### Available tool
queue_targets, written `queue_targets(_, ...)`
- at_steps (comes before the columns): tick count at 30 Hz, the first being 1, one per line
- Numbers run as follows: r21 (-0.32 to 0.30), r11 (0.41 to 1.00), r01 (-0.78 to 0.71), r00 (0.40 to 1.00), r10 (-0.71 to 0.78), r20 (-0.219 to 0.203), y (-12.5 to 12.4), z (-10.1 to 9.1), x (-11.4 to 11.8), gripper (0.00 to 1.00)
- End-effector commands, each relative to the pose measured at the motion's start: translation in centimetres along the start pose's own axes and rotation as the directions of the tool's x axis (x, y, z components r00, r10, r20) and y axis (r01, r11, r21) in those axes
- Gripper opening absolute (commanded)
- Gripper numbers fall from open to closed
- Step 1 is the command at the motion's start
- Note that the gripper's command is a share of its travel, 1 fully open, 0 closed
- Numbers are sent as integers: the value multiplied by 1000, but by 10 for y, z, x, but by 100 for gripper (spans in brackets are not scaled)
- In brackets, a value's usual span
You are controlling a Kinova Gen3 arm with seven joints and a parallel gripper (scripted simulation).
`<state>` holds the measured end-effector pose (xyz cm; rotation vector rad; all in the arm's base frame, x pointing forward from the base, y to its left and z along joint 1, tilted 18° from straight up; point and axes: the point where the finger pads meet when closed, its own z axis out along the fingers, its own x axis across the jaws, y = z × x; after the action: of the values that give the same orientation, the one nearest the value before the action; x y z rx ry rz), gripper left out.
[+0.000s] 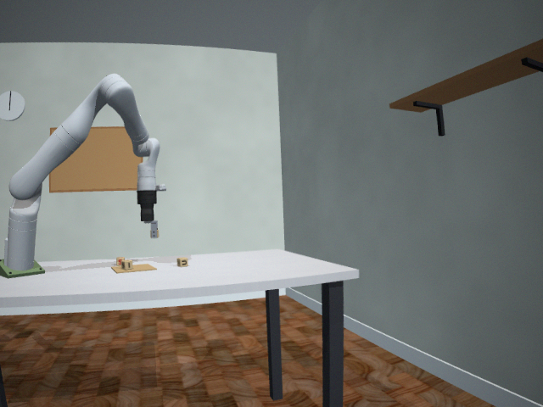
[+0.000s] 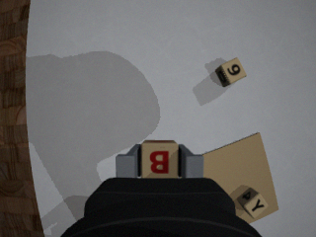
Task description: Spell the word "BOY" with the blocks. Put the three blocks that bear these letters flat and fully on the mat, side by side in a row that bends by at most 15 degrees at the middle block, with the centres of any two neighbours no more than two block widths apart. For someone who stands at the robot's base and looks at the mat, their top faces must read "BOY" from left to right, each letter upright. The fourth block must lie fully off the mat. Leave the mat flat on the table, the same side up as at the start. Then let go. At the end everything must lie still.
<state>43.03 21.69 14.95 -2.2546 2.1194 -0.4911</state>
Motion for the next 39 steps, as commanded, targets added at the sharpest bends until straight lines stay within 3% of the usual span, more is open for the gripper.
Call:
queue_targets(1, 2, 1000, -2, 1000, 2, 1, 0, -1, 0, 57)
queue_targets(13, 2, 999, -43, 999, 43, -1, 0, -1, 2, 57)
queue_targets(28, 1, 979, -205, 979, 205, -7, 4, 0, 9, 57)
queue_targets(39, 3, 896, -444, 896, 444, -16, 10, 2, 21, 57)
